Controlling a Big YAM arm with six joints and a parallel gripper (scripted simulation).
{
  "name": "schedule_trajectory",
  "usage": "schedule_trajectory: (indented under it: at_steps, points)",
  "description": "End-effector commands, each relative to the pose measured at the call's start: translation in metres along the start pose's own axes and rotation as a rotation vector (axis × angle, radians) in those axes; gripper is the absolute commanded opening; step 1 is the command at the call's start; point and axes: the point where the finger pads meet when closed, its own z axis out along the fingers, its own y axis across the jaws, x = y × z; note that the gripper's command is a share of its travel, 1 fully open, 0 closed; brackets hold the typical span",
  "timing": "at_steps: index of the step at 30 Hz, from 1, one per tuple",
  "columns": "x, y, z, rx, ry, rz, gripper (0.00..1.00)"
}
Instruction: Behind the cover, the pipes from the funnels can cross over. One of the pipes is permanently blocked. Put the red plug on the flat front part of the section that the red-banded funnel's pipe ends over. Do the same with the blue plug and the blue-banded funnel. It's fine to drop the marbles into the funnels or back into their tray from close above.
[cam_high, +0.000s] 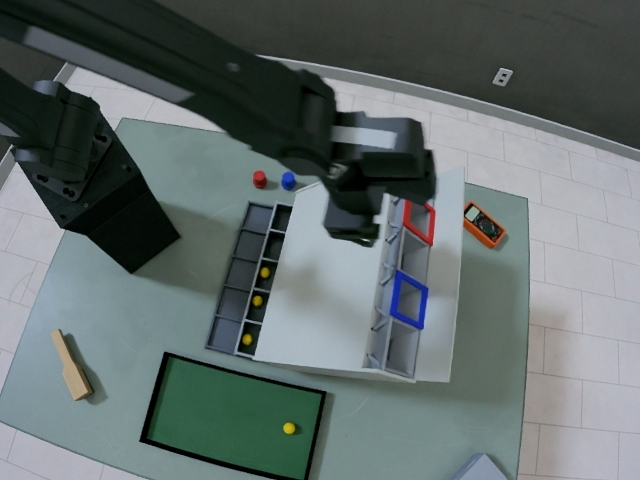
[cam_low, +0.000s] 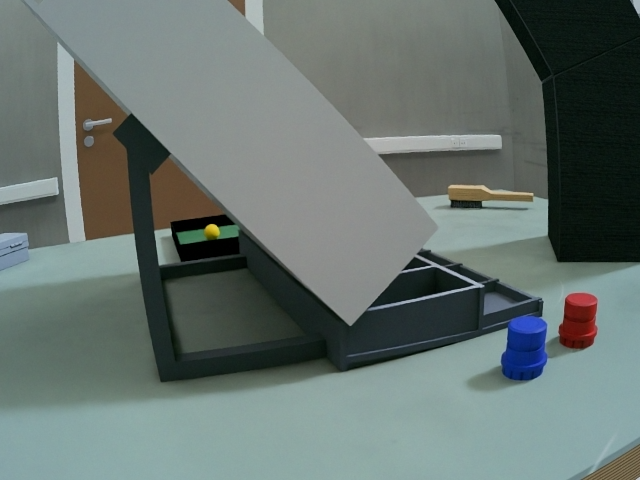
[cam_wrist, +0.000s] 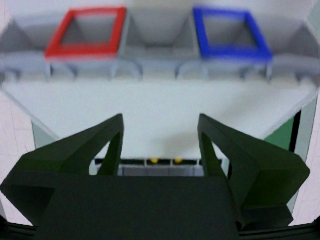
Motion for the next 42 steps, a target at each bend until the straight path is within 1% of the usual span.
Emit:
schedule_trajectory:
  at_steps: [1, 4, 23, 38, 42]
  points:
    - [0.017, 0.003, -0.018, -0.007, -0.04, 0.015, 0.59]
    - [0.048, 0.003, -0.03, -0.007, -0.04, 0.015, 0.59]
    - [0.061, 0.002, -0.036, -0.001, -0.016, 0.004, 0.59]
    - [0.2, 0.003, 0.003, -0.006, 0.341, 0.012, 0.59]
    - [0.203, 0.004, 0.004, -0.006, 0.348, 0.012, 0.59]
